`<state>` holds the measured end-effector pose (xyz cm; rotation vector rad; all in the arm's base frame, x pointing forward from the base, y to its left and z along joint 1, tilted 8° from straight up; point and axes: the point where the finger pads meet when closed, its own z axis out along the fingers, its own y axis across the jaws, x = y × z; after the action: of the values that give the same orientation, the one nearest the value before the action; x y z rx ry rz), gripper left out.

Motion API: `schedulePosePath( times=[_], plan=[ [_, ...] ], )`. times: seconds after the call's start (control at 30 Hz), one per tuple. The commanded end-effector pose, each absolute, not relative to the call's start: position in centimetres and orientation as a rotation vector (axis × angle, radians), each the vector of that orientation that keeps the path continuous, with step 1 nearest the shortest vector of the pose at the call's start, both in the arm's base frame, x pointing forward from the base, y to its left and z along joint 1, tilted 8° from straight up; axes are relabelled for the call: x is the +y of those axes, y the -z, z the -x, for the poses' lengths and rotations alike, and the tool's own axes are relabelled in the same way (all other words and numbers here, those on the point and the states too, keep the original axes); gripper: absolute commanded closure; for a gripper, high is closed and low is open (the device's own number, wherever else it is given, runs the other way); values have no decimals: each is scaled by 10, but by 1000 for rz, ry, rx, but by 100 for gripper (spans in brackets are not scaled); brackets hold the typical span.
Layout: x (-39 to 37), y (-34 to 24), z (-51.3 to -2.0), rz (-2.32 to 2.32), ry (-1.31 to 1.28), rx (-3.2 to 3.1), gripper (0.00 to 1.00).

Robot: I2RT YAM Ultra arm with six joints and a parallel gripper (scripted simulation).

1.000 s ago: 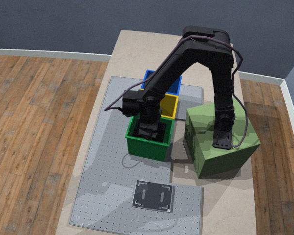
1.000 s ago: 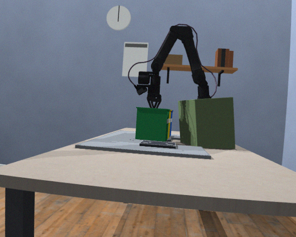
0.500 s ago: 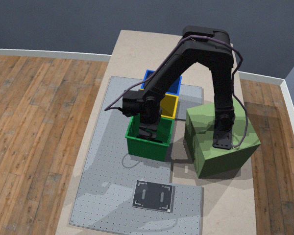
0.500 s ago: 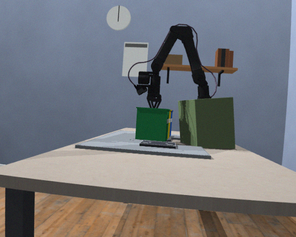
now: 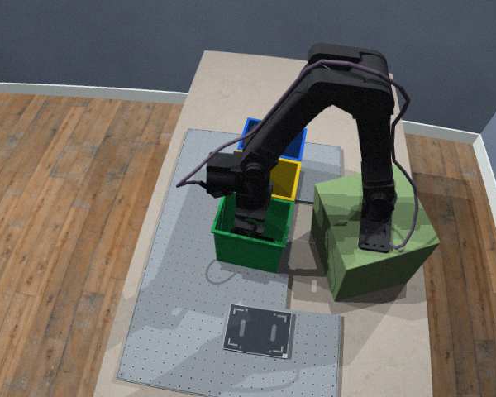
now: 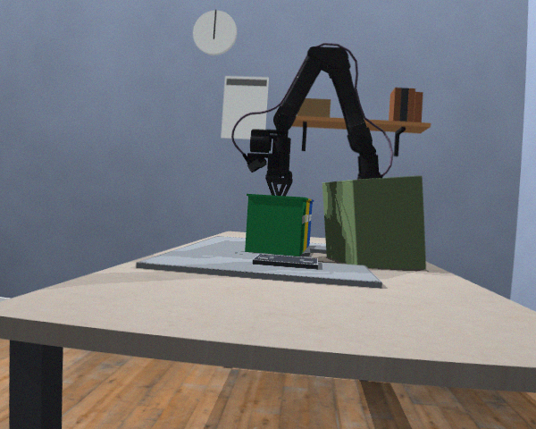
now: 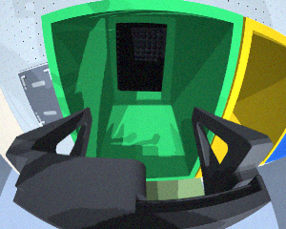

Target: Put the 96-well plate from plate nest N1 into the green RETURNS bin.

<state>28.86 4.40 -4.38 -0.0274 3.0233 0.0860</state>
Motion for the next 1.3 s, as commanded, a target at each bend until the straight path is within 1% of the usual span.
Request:
schedulePosePath(
  times=[0.0,0.77,0.8,1.27],
  plan=[
    [44,39,-293,24,-90,3004,1],
    [44,39,-293,24,-90,3004,1],
    [44,39,-293,24,-90,3004,18],
    [44,39,-293,24,-90,3004,18]
  ],
)
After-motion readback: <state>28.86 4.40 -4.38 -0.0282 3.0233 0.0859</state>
